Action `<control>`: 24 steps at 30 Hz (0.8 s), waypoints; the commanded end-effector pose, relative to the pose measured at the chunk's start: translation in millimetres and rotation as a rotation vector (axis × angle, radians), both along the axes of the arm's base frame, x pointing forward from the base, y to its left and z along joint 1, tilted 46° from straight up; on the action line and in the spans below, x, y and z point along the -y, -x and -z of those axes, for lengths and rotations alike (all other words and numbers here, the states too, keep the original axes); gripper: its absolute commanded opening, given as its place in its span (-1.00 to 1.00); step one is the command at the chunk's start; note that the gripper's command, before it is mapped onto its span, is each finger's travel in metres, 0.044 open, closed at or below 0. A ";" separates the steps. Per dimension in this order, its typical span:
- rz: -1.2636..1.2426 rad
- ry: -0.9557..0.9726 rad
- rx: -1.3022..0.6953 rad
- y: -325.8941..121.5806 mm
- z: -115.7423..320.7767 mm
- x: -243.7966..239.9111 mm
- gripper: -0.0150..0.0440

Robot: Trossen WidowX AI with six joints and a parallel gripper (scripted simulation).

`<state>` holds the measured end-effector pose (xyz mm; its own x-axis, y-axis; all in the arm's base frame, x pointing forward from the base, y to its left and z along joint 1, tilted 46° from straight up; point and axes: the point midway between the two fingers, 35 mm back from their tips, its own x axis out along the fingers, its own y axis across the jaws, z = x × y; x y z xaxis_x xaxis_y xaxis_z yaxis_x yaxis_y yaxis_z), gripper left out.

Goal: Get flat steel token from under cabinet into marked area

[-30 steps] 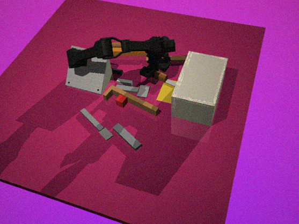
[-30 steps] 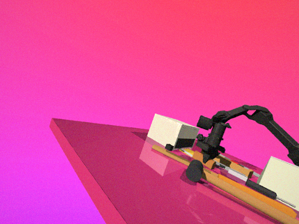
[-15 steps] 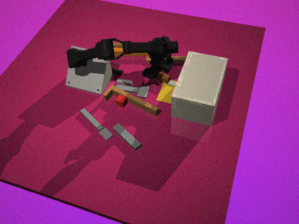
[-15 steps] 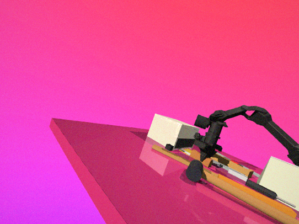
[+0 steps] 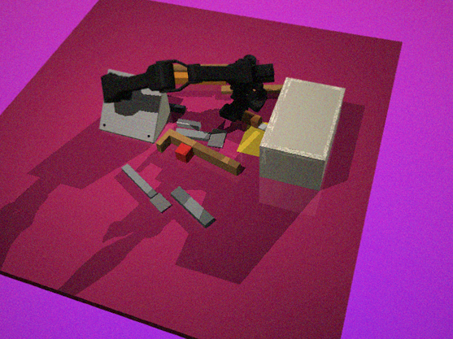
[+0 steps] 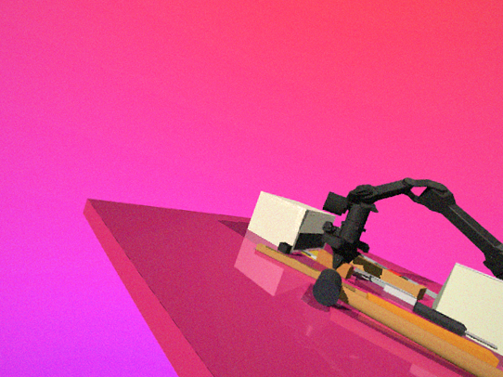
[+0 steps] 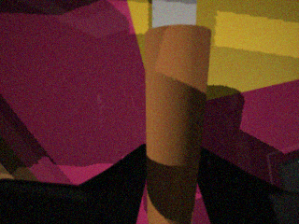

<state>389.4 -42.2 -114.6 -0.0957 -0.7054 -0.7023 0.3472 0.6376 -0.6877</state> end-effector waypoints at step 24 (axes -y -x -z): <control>-0.003 -0.001 0.001 -13.8 -8.0 11.7 -0.49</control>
